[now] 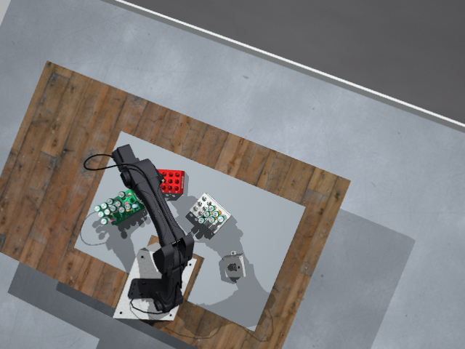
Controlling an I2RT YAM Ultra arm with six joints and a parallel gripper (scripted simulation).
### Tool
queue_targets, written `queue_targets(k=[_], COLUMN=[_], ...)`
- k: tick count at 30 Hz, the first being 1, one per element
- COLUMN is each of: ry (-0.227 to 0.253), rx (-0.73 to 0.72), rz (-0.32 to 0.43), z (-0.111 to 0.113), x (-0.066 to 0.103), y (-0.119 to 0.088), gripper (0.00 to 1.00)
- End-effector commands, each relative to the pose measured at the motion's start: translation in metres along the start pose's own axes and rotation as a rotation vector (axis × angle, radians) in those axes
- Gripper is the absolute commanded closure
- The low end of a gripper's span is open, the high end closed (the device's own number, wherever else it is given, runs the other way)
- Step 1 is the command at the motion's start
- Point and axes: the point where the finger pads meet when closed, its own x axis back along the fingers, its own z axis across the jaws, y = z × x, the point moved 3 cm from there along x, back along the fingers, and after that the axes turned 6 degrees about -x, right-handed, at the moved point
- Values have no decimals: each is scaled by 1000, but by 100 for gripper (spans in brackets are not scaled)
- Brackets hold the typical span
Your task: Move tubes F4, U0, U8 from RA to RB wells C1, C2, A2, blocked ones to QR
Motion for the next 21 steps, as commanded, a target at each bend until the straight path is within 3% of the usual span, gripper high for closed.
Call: queue_targets(k=[1, 5, 10, 21], ry=[-20, -25, -17, -21], rx=[-12, -16, 0, -16], rz=[-38, -54, -24, -43], z=[-3, -4, 0, -5], x=[4, 9, -1, 2], y=[11, 11, 5, 5], gripper=[100, 100, 100, 100])
